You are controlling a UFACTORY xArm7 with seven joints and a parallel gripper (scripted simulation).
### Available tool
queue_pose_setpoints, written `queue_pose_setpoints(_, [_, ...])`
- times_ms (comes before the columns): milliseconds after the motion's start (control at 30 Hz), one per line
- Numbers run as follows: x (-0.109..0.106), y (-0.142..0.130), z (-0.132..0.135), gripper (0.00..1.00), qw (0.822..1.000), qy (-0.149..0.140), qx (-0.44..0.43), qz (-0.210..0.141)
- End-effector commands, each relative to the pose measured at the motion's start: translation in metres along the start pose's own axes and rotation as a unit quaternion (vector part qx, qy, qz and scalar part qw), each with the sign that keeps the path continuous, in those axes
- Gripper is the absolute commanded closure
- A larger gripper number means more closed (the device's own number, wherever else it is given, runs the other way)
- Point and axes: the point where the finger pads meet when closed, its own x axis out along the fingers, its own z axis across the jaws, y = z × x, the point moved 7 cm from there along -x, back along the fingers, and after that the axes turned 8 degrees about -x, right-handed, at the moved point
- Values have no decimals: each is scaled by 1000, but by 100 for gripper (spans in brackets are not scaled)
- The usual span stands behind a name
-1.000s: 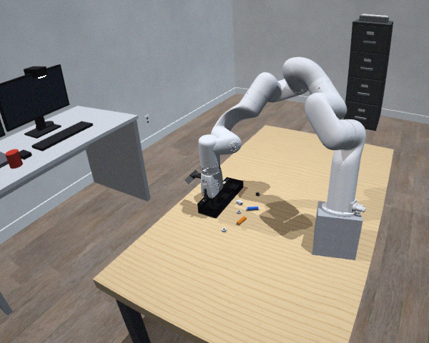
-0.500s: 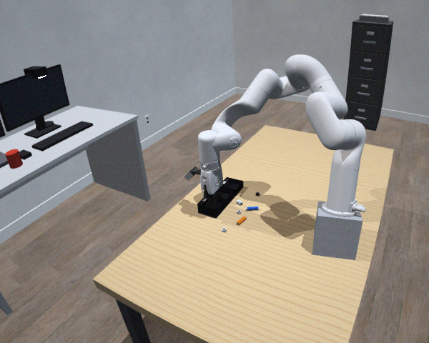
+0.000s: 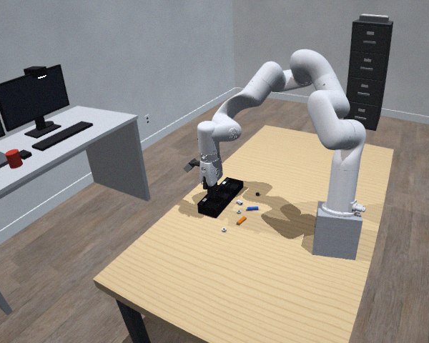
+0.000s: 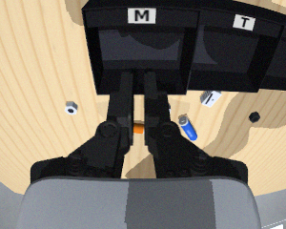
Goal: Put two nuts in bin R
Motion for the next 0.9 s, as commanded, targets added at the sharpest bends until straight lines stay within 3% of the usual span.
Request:
queue_pose_setpoints(0, [-27,1,0,93,1000,0,0,3])
queue_pose_setpoints(333, [-110,1,0,93,1000,0,0,3])
queue_pose_setpoints(400, [-110,1,0,93,1000,0,0,3])
queue_pose_setpoints(467, [-126,1,0,93,1000,0,0,3])
queue_pose_setpoints(767, [-126,1,0,93,1000,0,0,3])
queue_pose_setpoints(800, [-121,-3,-5,70,1000,0,-25,3])
queue_pose_setpoints(867, [-109,-10,-15,70,997,0,-75,3])
